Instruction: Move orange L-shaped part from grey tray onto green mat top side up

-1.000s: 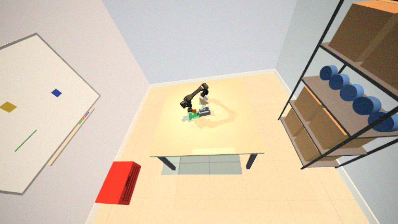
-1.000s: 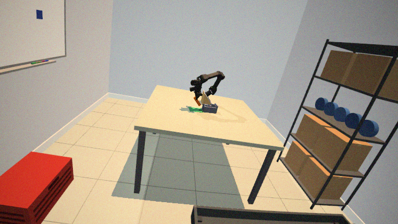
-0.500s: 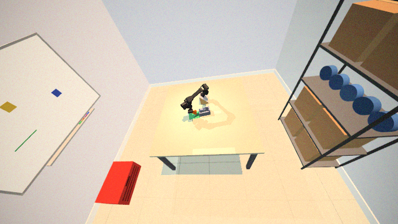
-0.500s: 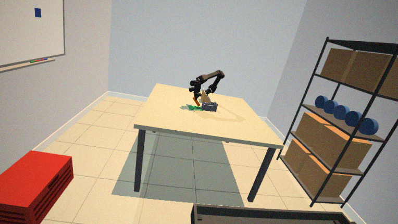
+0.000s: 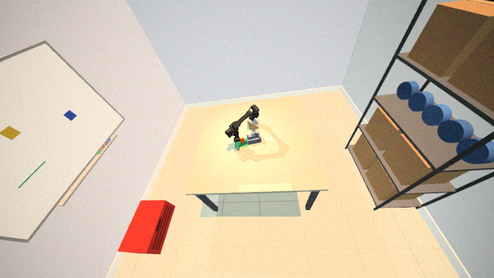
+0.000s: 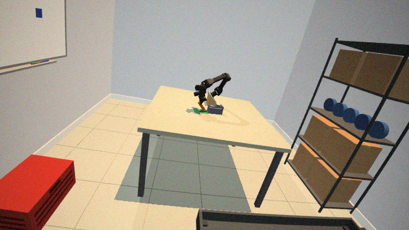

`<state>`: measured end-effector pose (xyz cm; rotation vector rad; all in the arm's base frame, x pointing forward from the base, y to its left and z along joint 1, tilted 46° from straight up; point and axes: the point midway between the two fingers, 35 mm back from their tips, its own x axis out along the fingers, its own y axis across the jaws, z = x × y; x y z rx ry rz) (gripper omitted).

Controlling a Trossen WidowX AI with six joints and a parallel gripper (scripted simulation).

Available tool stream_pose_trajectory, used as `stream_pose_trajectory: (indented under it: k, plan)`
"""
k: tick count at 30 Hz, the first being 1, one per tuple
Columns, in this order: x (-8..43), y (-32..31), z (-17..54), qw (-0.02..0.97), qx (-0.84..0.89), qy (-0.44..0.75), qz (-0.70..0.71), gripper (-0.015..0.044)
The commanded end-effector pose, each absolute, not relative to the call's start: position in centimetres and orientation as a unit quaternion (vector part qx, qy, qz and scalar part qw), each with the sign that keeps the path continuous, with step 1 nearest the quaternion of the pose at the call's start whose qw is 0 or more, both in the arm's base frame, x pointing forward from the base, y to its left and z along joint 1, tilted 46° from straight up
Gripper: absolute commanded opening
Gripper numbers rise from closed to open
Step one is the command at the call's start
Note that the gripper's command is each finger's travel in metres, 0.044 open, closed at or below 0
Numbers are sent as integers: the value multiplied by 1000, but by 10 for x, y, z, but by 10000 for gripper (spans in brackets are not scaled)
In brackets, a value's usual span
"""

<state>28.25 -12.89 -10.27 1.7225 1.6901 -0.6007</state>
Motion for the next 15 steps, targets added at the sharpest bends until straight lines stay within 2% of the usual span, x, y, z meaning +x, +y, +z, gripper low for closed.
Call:
stream_pose_trajectory:
  k: [1, 10, 15]
  plan:
    - [282, -128, -104, 319, 658, 642, -229, 0]
    - [282, -128, -103, 320, 656, 644, -229, 0]
    - [282, -128, -103, 320, 656, 644, -229, 131]
